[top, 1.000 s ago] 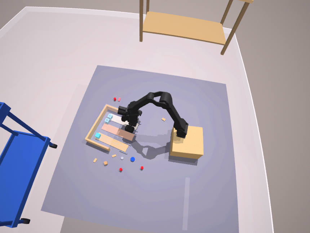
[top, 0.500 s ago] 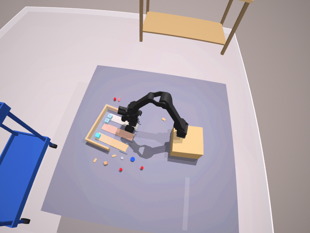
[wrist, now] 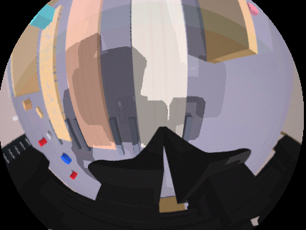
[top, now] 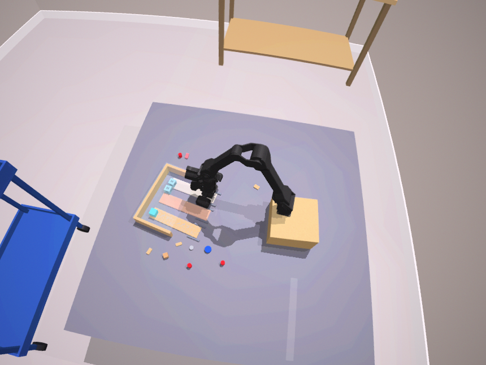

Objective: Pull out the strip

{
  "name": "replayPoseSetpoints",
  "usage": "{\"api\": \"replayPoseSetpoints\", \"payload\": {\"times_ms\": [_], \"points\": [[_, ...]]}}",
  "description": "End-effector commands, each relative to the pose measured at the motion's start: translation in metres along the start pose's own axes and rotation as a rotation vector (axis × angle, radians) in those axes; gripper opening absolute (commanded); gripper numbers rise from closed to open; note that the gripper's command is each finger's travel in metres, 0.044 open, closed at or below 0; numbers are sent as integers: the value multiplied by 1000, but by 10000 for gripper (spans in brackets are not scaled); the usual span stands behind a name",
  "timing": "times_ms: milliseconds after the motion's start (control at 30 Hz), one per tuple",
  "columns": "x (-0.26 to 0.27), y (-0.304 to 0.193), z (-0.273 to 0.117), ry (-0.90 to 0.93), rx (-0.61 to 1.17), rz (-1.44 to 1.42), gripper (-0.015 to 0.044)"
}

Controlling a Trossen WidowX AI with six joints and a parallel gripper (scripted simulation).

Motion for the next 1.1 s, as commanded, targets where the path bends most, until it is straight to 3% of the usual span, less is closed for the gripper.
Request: {"api": "replayPoseSetpoints", "payload": {"times_ms": [0, 1067], "points": [[-1, -9, 3, 2, 15, -6, 0], [-8, -58, 5, 1, 20, -7, 0]]}}
Point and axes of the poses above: the point midway between the two fingers, 35 mm back from their tips, its own z axis out along the fingers, its own x axis across the jaws, y = z × x, the point moved 7 cm from there along -z, back along the fingers, and after that the axes turned 8 degrees about z, right-handed, at the moved point
